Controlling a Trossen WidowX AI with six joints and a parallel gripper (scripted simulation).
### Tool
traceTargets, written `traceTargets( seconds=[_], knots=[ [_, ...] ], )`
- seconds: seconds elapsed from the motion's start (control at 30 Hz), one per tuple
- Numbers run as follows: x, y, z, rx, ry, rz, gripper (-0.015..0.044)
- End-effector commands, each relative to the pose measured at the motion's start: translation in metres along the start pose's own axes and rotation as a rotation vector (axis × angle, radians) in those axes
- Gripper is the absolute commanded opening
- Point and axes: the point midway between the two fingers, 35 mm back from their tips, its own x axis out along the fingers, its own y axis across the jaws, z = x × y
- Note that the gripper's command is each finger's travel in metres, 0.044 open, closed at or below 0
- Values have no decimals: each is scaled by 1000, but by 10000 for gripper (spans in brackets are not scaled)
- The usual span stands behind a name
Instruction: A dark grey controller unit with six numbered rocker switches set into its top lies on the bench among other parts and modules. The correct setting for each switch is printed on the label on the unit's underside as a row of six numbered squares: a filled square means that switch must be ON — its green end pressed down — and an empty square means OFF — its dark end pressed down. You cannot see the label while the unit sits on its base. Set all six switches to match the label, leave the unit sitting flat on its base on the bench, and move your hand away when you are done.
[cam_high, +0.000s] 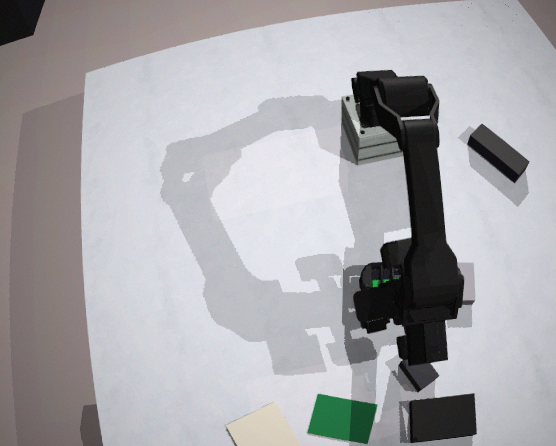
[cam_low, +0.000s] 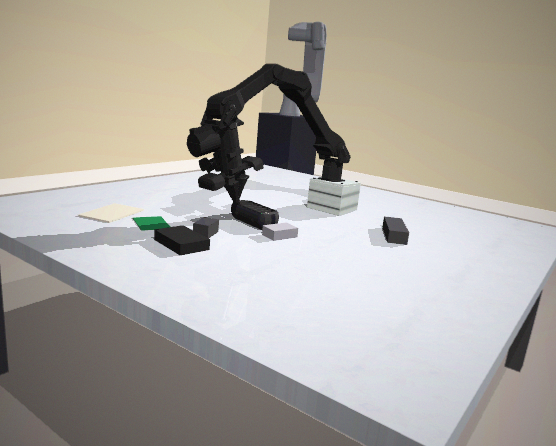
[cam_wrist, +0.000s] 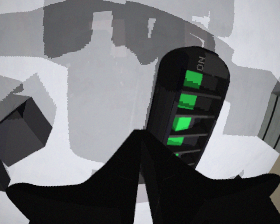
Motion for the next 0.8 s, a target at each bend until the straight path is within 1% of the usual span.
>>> traceTargets(
  seconds=[0.0,0.5,0.77],
  knots=[
    [6,-10,35,132,9,-49,0],
    [4,-10,36,142,12,-47,0],
    [4,-24,-1,142,-31,106,0]
  ],
)
